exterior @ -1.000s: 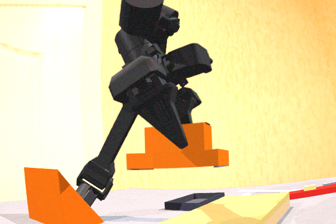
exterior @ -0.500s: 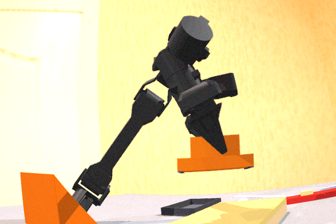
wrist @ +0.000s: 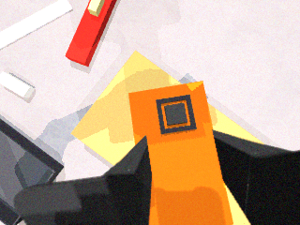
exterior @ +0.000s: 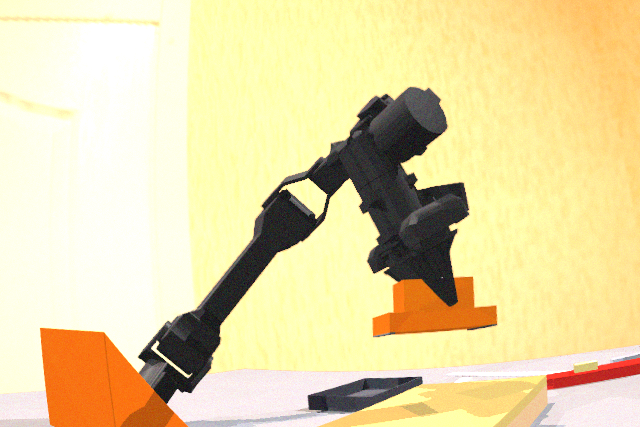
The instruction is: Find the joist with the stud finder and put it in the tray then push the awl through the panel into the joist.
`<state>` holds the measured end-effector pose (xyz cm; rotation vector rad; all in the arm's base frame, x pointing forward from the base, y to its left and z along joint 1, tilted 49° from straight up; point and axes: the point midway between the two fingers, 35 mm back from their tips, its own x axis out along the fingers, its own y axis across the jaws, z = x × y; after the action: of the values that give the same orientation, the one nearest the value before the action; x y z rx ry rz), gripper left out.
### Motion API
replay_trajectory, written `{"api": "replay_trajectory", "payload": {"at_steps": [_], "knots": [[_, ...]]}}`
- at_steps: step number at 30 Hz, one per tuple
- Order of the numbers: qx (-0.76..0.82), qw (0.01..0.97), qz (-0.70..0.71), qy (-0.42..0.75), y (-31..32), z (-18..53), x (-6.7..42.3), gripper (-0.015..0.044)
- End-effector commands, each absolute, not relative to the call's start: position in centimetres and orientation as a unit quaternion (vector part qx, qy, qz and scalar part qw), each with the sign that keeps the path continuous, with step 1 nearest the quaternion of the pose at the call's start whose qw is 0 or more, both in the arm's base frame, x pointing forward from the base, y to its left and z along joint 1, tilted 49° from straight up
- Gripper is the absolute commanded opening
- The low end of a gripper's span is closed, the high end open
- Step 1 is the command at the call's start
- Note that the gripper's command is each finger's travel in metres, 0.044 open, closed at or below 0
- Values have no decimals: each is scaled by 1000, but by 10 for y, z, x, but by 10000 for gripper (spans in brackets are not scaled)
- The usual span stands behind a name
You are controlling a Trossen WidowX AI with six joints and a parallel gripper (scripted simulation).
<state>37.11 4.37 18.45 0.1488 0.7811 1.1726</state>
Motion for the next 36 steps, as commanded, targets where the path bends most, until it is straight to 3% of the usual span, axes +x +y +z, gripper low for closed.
{"api": "replay_trajectory", "payload": {"at_steps": [1, 36], "knots": [[51, 754, 563, 335, 64, 203, 353, 0], [-73, 663, 733, 134, 171, 290, 172, 0]]}}
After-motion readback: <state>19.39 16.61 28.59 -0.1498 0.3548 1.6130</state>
